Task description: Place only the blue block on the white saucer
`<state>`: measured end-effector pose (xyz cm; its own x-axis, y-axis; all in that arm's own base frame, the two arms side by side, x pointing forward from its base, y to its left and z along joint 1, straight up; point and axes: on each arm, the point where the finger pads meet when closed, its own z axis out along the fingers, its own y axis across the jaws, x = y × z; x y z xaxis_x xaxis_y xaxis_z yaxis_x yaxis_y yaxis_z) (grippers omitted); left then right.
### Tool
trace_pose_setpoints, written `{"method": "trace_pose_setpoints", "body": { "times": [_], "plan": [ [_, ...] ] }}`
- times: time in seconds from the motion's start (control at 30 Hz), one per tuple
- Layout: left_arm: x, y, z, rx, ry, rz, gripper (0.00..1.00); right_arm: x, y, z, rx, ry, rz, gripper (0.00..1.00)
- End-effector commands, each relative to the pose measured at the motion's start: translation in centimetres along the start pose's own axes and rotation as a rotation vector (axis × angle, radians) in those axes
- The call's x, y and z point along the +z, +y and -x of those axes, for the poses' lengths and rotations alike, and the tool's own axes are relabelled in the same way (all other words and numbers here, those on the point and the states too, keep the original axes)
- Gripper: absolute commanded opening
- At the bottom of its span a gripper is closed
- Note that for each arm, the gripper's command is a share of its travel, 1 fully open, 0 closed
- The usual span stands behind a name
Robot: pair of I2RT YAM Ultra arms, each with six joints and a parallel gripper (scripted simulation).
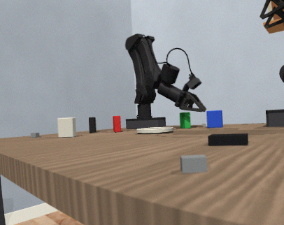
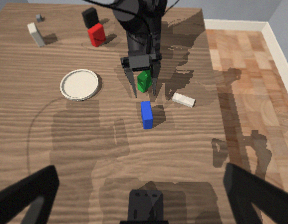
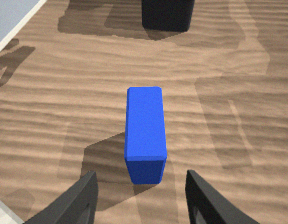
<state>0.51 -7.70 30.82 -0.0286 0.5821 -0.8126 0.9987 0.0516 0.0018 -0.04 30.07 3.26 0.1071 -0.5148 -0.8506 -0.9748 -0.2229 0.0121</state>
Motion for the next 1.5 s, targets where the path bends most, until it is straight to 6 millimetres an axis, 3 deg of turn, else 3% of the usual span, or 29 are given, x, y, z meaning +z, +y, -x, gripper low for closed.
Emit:
{"method": "trace_pose_setpoints", "body": {
  "times": [0.0, 0.7, 1.07, 1.27, 1.47],
  "plan": [
    [-0.3, 0.0, 0.0, 0.0, -0.002, 0.0, 1.0, 0.7, -0.4, 2.0, -0.018, -0.05, -0.009, 0.49],
    [-0.3, 0.0, 0.0, 0.0, -0.002, 0.0, 1.0, 3.4, -0.3, 2.2, -0.017, -0.051, -0.009, 0.48],
    [-0.3, 0.0, 0.0, 0.0, -0.002, 0.0, 1.0, 5.1, -0.3, 2.3, -0.016, -0.052, -0.008, 0.36],
    [-0.3, 0.0, 0.0, 0.0, -0.002, 0.0, 1.0, 5.0, -0.2, 2.3, -0.022, -0.053, -0.001, 0.35],
    [-0.3, 0.0, 0.0, 0.0, -0.002, 0.0, 1.0, 4.6, -0.2, 2.0, -0.02, -0.051, -0.005, 0.26]
  ]
}}
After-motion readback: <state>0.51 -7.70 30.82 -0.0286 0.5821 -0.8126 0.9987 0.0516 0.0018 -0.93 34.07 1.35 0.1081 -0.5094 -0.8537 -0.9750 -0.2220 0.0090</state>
